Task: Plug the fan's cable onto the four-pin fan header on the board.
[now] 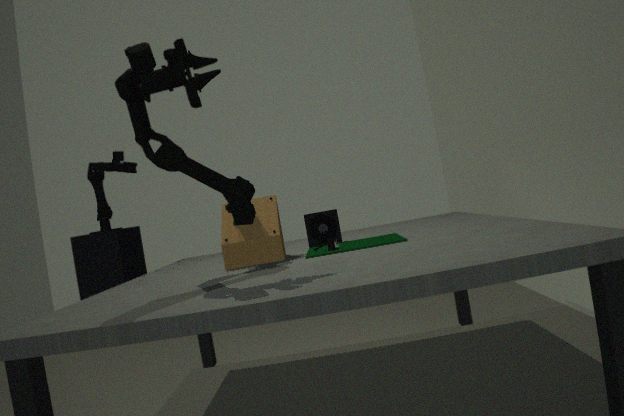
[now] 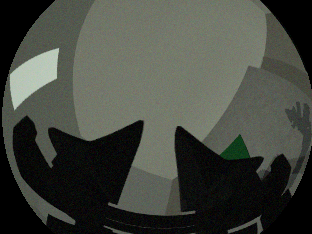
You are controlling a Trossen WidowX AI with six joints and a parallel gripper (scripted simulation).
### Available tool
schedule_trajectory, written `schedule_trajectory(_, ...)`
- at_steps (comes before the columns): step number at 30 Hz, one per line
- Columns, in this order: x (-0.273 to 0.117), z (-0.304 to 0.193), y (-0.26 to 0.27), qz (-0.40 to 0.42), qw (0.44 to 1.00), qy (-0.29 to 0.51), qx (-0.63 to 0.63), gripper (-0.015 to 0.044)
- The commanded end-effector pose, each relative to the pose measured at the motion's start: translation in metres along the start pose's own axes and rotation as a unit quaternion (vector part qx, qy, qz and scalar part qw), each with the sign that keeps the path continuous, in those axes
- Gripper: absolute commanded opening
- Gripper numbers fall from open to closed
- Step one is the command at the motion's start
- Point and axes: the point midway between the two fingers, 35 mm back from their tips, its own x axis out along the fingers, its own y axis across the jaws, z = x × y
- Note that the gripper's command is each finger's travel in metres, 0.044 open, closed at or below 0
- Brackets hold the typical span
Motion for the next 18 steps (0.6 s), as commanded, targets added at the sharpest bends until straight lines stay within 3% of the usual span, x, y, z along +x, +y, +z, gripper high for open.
schedule_trajectory(1, 0.000, 0.000, 0.000, 0.000, 1.000, 0.000, 0.000, 0.0179)
schedule_trajectory(6, 0.009, 0.005, -0.008, -0.011, 1.000, 0.008, -0.001, 0.0310)
schedule_trajectory(11, 0.074, 0.023, -0.067, -0.093, 0.992, 0.080, -0.025, 0.0440)
schedule_trajectory(18, 0.159, 0.010, -0.139, -0.178, 0.961, 0.195, -0.085, 0.0440)
